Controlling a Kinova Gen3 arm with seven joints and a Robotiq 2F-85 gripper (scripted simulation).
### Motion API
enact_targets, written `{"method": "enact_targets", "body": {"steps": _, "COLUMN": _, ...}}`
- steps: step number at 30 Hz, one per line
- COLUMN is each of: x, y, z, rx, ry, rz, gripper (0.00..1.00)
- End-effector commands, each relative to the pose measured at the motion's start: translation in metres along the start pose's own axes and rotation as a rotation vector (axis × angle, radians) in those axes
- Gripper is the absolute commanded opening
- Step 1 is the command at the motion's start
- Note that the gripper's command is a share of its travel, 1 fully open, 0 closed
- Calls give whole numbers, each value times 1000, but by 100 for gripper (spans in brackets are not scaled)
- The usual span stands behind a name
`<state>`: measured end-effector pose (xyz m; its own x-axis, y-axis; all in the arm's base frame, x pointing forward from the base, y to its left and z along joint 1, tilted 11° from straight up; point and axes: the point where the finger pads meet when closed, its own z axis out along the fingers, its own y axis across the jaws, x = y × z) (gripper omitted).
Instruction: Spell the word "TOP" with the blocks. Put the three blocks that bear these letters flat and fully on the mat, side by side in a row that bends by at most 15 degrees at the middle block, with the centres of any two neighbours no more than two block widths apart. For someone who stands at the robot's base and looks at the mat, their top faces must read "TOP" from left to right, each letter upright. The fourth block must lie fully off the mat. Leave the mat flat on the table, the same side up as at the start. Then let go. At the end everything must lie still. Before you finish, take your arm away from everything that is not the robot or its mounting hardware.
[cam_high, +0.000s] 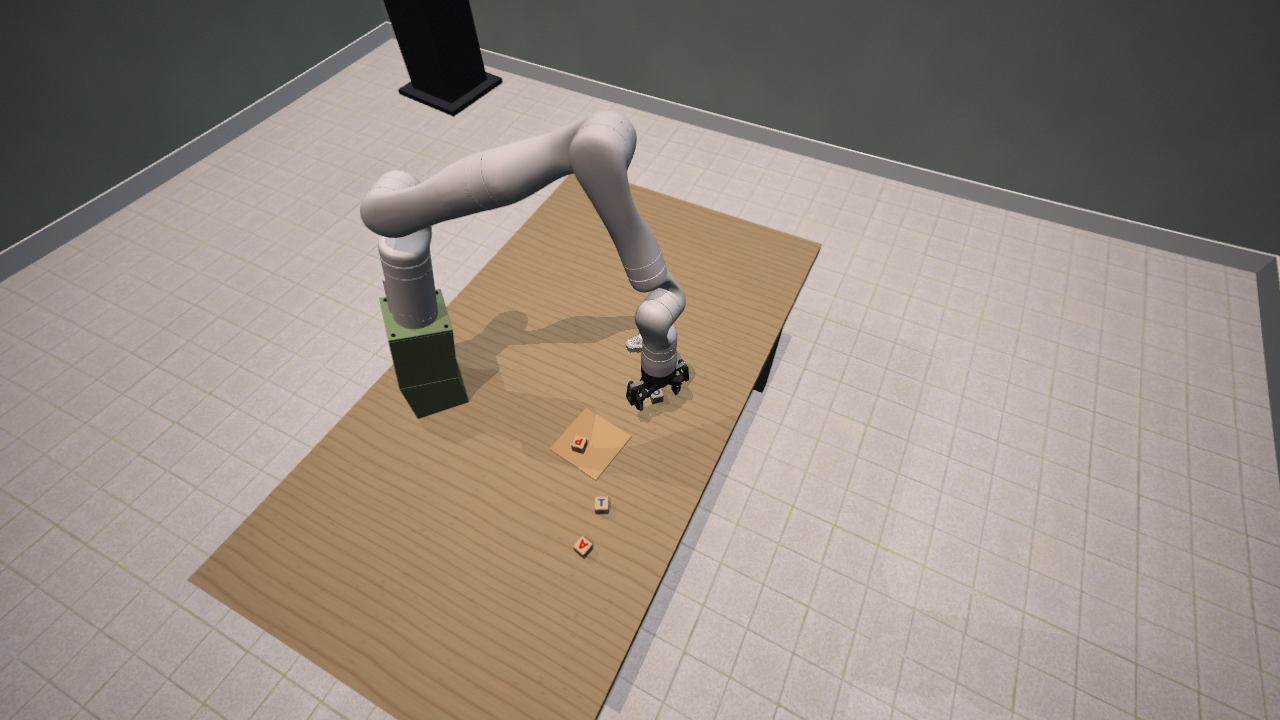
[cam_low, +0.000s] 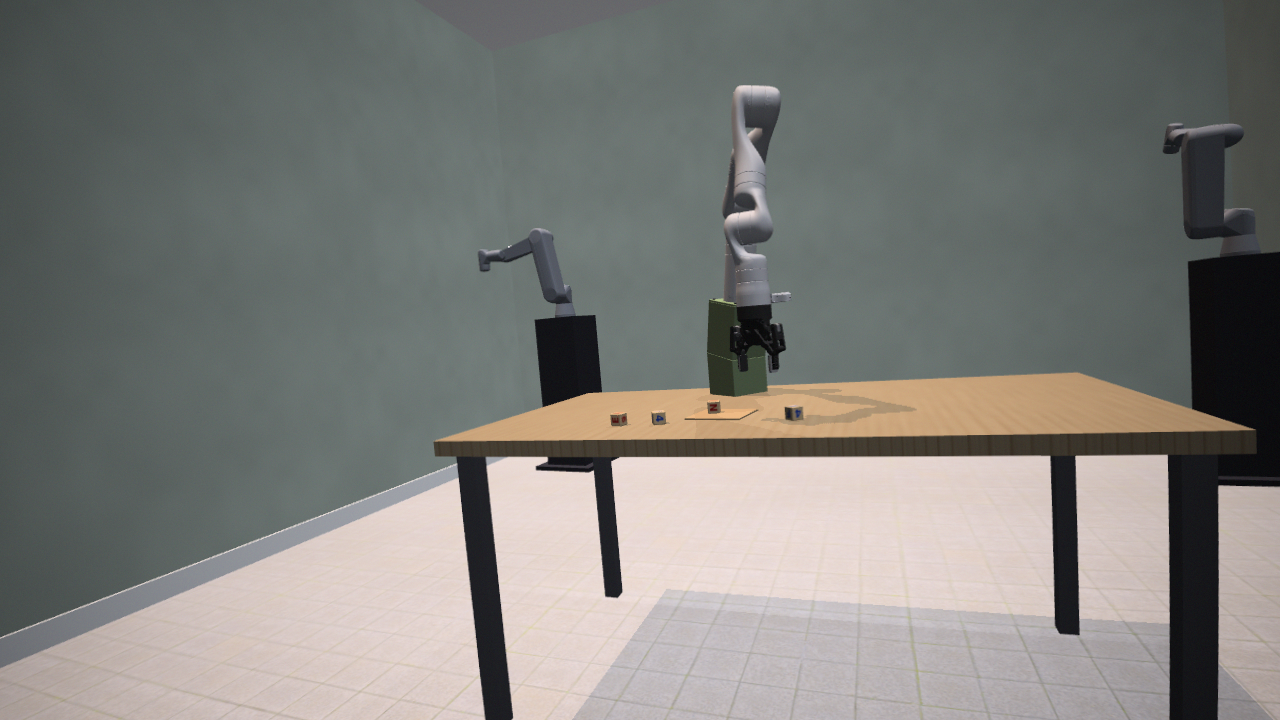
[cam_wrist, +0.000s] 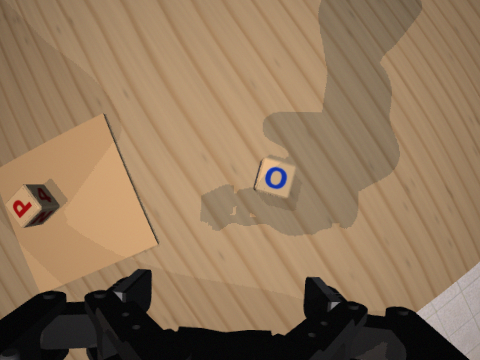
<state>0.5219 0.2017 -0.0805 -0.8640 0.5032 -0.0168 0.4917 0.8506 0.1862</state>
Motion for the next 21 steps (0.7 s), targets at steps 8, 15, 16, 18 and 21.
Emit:
{"method": "enact_targets", "body": {"steps": 8, "x": -8, "y": -15, "z": 0, "rx": 1, "ry": -1, "rz": 11, "gripper": 100}}
{"method": "enact_targets", "body": {"steps": 15, "x": -12, "y": -29, "z": 0, "rx": 2, "ry": -1, "rz": 13, "gripper": 100}}
{"method": "enact_targets", "body": {"steps": 16, "x": -12, "y": -29, "z": 0, "rx": 2, "ry": -1, "rz": 13, "gripper": 100}}
{"method": "enact_targets", "body": {"steps": 18, "x": -12, "y": -29, "z": 0, "rx": 2, "ry": -1, "rz": 13, "gripper": 100}}
{"method": "enact_targets", "body": {"steps": 21, "x": -12, "y": -29, "z": 0, "rx": 2, "ry": -1, "rz": 13, "gripper": 100}}
